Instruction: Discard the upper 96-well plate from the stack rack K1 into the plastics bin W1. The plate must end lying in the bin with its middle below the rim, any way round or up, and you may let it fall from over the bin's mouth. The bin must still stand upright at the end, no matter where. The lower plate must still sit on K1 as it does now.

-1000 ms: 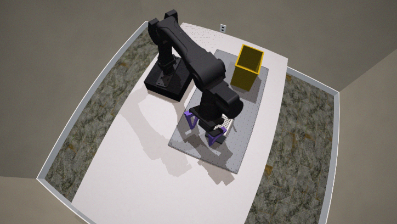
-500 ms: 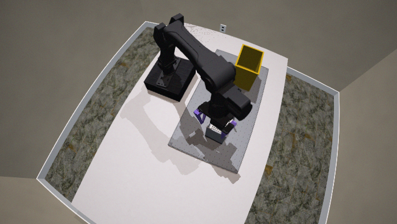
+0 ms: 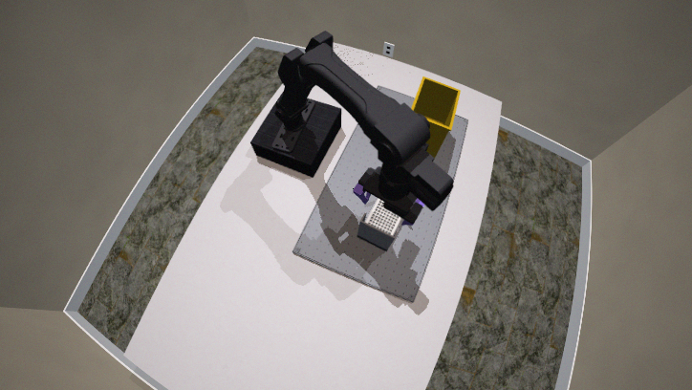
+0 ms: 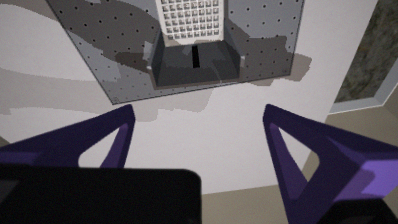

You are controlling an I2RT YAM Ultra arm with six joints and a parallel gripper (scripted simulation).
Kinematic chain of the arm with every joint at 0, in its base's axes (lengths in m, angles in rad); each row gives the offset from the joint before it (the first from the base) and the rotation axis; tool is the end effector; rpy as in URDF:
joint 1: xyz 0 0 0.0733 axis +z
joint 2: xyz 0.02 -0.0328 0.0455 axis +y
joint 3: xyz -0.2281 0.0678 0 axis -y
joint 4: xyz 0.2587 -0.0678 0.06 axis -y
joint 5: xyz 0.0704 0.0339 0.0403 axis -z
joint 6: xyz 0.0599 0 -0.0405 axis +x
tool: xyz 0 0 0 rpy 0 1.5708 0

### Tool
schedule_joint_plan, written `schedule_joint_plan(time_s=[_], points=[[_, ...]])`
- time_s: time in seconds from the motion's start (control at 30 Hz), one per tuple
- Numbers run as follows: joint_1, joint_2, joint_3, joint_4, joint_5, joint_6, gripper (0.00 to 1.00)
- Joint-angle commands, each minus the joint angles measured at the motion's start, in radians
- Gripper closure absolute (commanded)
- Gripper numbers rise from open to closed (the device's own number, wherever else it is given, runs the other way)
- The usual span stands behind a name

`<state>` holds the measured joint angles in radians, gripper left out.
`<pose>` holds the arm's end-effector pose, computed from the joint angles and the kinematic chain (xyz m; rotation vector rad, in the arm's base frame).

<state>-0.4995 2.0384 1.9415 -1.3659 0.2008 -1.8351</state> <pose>0.3458 -0.2010 0.2287 1.8373 -2.3559 0.2667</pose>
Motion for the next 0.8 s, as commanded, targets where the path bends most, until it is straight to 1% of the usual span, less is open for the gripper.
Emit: schedule_joint_plan(time_s=[0.0, 0.03, 0.13, 0.17, 0.2, 0.23, 0.3, 0.47, 0.77], points=[[0.031, -0.033, 0.01, -0.042, -0.042, 0.004, 0.0], [0.033, 0.018, 0.047, -0.066, -0.064, -0.017, 0.0], [0.041, 0.063, 0.105, -0.133, -0.125, -0.052, 0.0], [0.053, 0.058, 0.091, -0.125, -0.125, -0.041, 0.0], [0.061, 0.054, 0.041, -0.12, -0.125, -0.032, 0.0], [0.061, 0.032, 0.039, -0.12, -0.125, -0.032, 0.0], [0.061, 0.018, 0.071, -0.12, -0.125, -0.031, 0.0], [0.049, 0.027, 0.073, -0.12, -0.125, -0.03, 0.0], [0.049, 0.025, 0.069, -0.12, -0.125, -0.03, 0.0]])
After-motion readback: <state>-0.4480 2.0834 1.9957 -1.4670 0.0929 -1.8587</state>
